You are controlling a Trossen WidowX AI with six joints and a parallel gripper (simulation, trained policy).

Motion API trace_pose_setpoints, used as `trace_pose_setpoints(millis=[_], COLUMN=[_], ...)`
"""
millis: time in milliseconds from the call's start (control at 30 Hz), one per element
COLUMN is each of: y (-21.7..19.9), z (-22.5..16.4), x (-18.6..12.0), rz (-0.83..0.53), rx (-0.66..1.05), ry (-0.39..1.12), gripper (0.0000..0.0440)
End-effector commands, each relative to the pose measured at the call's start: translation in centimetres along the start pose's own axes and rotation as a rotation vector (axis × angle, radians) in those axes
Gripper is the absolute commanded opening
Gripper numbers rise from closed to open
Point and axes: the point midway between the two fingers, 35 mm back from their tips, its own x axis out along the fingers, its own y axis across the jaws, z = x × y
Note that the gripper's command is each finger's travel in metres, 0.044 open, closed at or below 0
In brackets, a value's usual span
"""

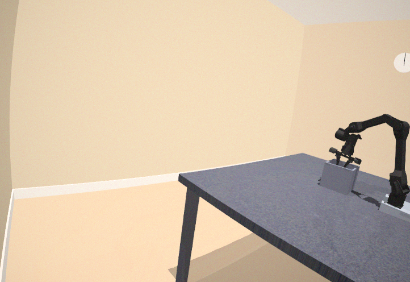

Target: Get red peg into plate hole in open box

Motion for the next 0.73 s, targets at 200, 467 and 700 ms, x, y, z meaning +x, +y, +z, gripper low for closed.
trace_pose_setpoints(millis=[200,467,700], y=[1.7,2.7,3.7], z=[0.0,0.2,0.7], x=[-2.8,-4.6,-5.9], rz=[0.093,0.159,0.209], rx=[0.009,0.008,-0.005], ry=[0.086,0.147,0.179], gripper=[0.0176,0.0204,0.0237])
